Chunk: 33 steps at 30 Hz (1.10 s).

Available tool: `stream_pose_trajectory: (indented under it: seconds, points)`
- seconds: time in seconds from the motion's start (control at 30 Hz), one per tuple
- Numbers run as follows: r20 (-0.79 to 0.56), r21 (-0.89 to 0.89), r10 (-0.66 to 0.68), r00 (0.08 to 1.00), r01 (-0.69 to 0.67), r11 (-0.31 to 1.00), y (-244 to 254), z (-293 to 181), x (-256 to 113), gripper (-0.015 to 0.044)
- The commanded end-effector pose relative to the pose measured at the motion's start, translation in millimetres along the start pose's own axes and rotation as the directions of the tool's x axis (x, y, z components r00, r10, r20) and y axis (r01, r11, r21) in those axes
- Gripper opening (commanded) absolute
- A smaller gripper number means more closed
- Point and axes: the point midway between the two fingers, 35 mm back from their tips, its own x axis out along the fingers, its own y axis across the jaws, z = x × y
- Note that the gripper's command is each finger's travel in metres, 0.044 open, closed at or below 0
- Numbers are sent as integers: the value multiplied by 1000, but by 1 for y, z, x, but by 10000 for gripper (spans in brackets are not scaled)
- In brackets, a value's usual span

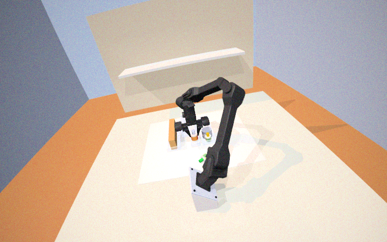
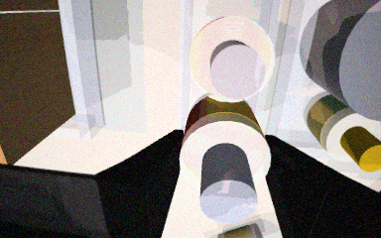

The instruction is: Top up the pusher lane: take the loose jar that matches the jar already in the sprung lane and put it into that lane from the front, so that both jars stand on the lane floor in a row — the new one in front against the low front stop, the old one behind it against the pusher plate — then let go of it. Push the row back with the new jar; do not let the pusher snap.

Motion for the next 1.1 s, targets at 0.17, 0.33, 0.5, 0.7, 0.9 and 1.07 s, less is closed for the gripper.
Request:
stream_pose_trajectory:
  seconds: [0.17, 0.33, 0.5, 0.7, 0.9, 1.07]
  points:
    - [23, 14, -5, 1000, 5, 1000, -2, 8, -2, 0]
    - [23, 14, -5, 1000, 5, 1000, -2, 8, -2, 0]
    - [23, 14, -5, 1000, 5, 1000, -2, 9, -2, 0]
    - [23, 14, -5, 1000, 5, 1000, -2, 10, -2, 0]
    - [23, 14, -5, 1000, 5, 1000, -2, 10, -2, 0]
    - [23, 14, -5, 1000, 5, 1000, -2, 11, -2, 0]
